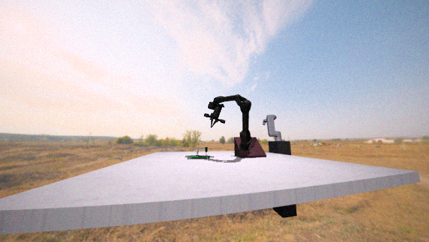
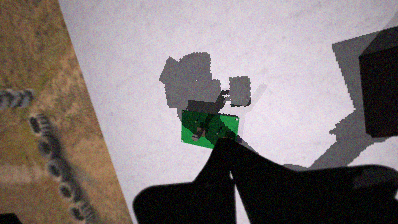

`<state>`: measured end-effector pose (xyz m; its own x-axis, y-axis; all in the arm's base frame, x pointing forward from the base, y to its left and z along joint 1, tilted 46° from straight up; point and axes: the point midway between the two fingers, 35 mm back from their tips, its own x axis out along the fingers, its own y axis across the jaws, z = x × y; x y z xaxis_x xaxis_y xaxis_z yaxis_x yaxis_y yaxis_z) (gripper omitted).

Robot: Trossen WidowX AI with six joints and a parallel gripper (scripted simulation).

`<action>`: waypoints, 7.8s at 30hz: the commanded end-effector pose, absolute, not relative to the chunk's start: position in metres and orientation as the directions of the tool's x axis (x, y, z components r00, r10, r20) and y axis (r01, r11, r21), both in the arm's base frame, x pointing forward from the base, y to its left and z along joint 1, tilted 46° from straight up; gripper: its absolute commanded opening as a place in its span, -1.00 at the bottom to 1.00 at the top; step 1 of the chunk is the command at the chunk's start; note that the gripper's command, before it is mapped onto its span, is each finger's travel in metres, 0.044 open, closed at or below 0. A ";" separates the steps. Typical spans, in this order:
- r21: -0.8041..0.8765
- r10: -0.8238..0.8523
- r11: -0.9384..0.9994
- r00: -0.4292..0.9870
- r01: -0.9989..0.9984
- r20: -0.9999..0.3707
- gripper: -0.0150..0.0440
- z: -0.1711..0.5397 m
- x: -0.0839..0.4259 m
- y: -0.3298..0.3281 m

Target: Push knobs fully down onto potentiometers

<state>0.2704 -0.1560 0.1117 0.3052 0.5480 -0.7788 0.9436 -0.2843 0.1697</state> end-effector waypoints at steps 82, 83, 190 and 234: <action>0.638 0.710 0.644 -0.018 0.422 -0.704 -0.49 0.066 0.325 0.012; 0.638 0.710 0.644 -0.018 0.422 -0.704 -0.49 0.066 0.325 0.012; 0.639 0.711 0.643 -0.018 0.422 -0.703 -0.49 0.038 0.324 0.041; 0.640 0.711 0.643 -0.018 0.422 -0.703 -0.49 0.032 0.324 0.047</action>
